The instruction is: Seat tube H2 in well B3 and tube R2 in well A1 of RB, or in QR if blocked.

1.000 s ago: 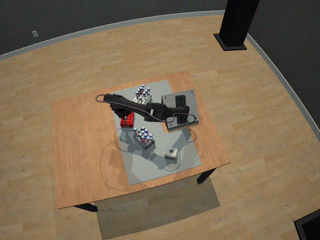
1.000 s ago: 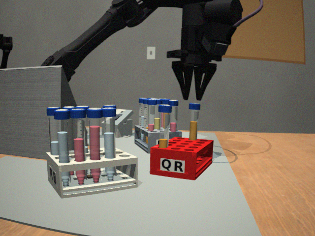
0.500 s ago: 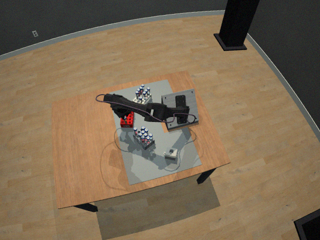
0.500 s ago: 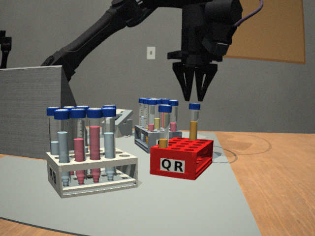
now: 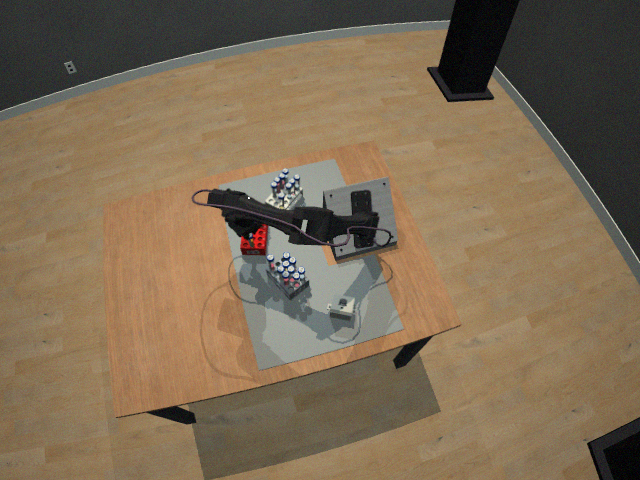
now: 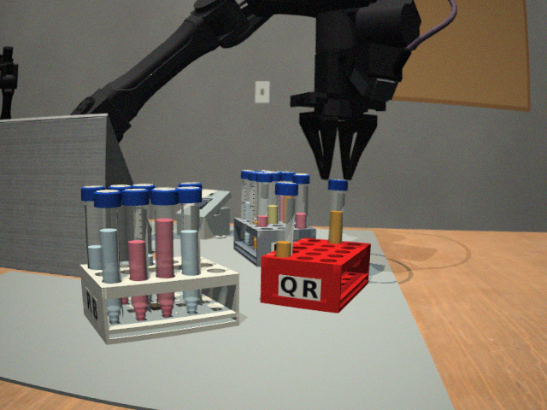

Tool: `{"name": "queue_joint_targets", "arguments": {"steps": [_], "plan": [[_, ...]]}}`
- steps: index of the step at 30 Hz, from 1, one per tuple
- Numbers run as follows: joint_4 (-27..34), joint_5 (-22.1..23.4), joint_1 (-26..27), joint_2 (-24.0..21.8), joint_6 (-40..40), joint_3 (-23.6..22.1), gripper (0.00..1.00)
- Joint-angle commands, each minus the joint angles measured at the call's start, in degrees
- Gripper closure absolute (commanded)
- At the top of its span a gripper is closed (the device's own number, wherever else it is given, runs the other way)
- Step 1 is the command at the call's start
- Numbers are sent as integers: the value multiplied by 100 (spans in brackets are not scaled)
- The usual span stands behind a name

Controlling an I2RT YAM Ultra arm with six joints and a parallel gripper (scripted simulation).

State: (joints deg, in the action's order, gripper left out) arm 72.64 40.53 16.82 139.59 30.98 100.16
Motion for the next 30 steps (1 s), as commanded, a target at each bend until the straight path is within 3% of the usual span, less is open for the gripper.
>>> {"name": "queue_joint_targets", "arguments": {"steps": [1, 30], "plan": [[-112, 54, 26, -177, 58, -118, 70], [-285, 41, -46, -91, 118, -191, 70]]}}
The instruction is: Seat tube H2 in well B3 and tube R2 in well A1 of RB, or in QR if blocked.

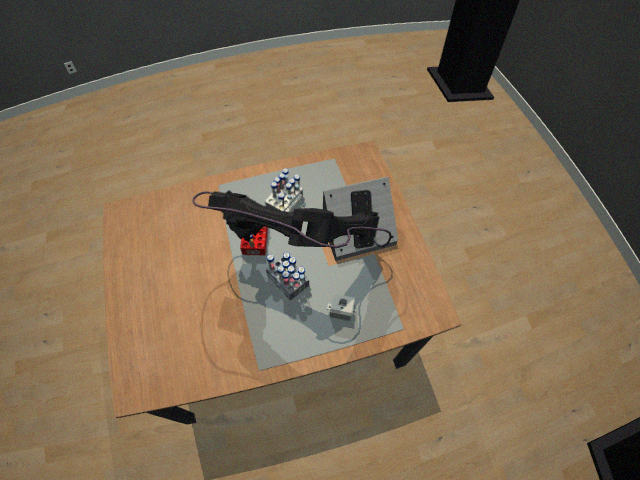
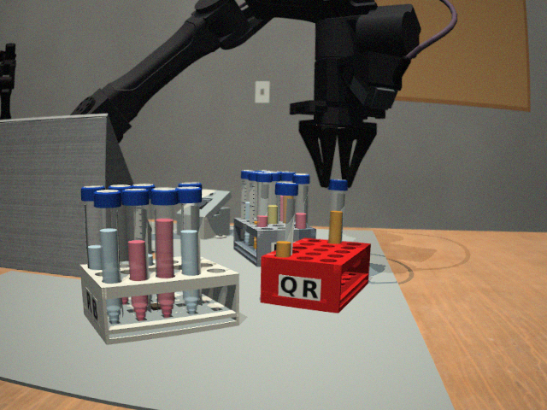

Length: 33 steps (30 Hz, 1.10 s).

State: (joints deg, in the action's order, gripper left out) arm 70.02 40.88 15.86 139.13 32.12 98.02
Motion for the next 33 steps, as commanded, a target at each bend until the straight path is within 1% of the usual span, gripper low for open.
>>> {"name": "queue_joint_targets", "arguments": {"steps": [1, 2, 3, 31, 33], "plan": [[-22, 6, 52, -45, 3, 23, 70], [-22, 6, 53, -45, 2, 22, 70], [-95, 20, 110, -122, 7, 40, 100], [-86, 14, 110, -122, 8, 38, 100], [87, -11, 127, -135, -57, 160, 100]]}}
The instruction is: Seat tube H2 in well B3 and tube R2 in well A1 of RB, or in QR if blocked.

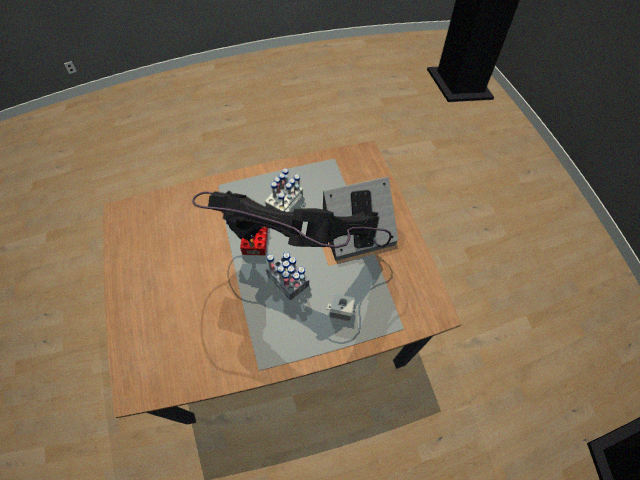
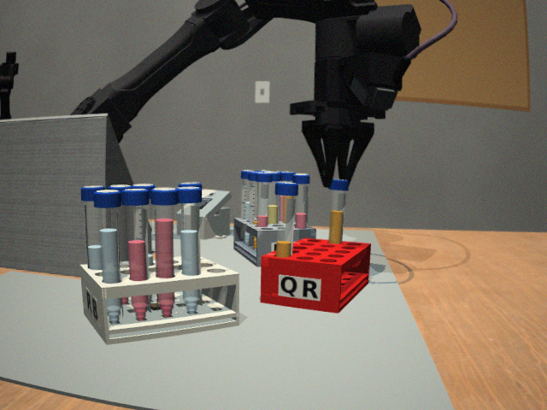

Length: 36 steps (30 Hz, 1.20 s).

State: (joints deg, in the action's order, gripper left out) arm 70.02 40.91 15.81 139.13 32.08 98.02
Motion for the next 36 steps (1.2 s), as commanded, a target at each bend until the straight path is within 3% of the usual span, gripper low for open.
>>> {"name": "queue_joint_targets", "arguments": {"steps": [1, 11, 36], "plan": [[109, -25, 140, -132, -63, 175, 100], [348, -78, 249, 59, -195, 353, 100], [840, -172, 453, 19, -442, 682, 100]]}}
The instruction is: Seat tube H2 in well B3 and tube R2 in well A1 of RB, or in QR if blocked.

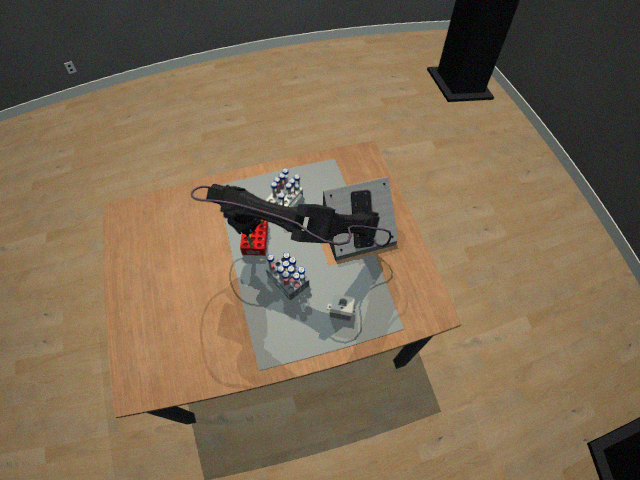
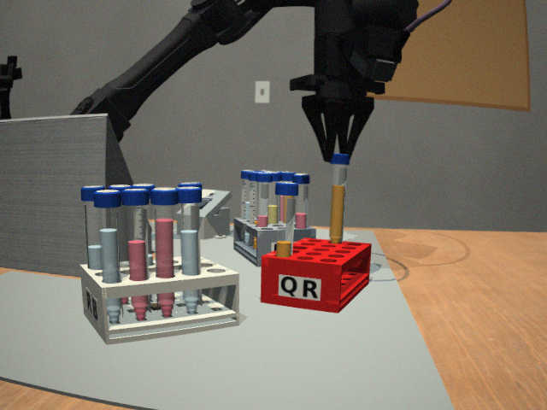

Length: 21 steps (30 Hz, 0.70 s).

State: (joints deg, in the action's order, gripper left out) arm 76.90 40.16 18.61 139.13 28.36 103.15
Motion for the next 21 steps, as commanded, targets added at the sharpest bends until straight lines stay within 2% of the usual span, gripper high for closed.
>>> {"name": "queue_joint_targets", "arguments": {"steps": [1, 13, 15, 21], "plan": [[176, -100, 181, 31, -80, 187, 100], [418, -138, 276, 89, -193, 379, 100], [470, -145, 288, -16, -206, 425, 100], [632, -160, 330, 121, -255, 586, 100]]}}
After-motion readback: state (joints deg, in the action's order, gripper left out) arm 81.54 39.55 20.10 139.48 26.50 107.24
